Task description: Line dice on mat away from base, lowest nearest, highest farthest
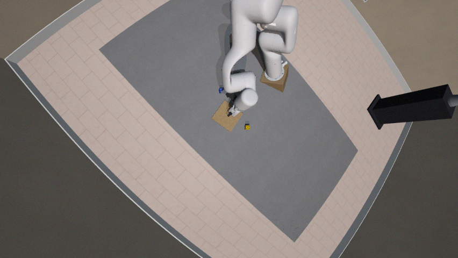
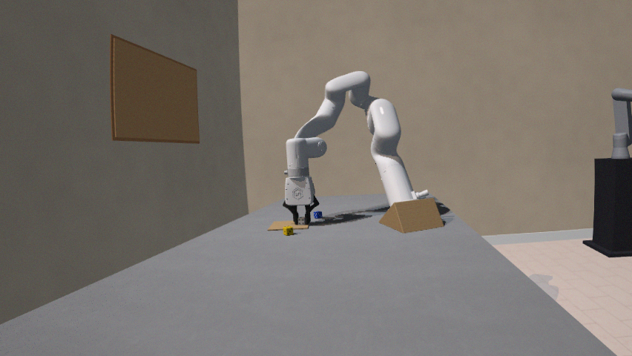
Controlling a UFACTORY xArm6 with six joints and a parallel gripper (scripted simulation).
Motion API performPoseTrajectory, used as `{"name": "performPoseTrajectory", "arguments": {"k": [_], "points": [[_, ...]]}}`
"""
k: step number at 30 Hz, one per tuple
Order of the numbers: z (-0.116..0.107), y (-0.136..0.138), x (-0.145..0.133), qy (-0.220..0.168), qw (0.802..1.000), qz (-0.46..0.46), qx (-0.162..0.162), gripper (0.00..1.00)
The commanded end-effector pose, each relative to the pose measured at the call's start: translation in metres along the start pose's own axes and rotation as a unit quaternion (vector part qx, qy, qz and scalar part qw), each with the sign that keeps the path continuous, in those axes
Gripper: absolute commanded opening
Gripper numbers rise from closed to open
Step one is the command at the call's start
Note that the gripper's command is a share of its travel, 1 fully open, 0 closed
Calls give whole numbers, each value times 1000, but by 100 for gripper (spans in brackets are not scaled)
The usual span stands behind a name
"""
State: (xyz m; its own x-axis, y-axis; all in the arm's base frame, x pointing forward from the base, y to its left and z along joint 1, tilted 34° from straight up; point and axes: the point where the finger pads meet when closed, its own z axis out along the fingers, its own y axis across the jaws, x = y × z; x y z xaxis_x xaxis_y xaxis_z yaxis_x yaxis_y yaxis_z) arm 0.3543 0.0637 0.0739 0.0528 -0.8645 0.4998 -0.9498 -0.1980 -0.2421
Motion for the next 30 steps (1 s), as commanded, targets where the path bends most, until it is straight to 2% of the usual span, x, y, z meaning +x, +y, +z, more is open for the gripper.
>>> {"name": "performPoseTrajectory", "arguments": {"k": [1,2,17,24,26,30], "points": [[-1,-1,0,-1,1000,0,1,37],[-1,-1,0,-1,1000,0,1,42],[-4,-1,0,-1,1000,0,1,42],[-28,-1,0,-1,1000,0,1,42],[-28,-1,0,-1,1000,0,1,42],[-51,-1,0,-1,1000,0,1,42]]}}
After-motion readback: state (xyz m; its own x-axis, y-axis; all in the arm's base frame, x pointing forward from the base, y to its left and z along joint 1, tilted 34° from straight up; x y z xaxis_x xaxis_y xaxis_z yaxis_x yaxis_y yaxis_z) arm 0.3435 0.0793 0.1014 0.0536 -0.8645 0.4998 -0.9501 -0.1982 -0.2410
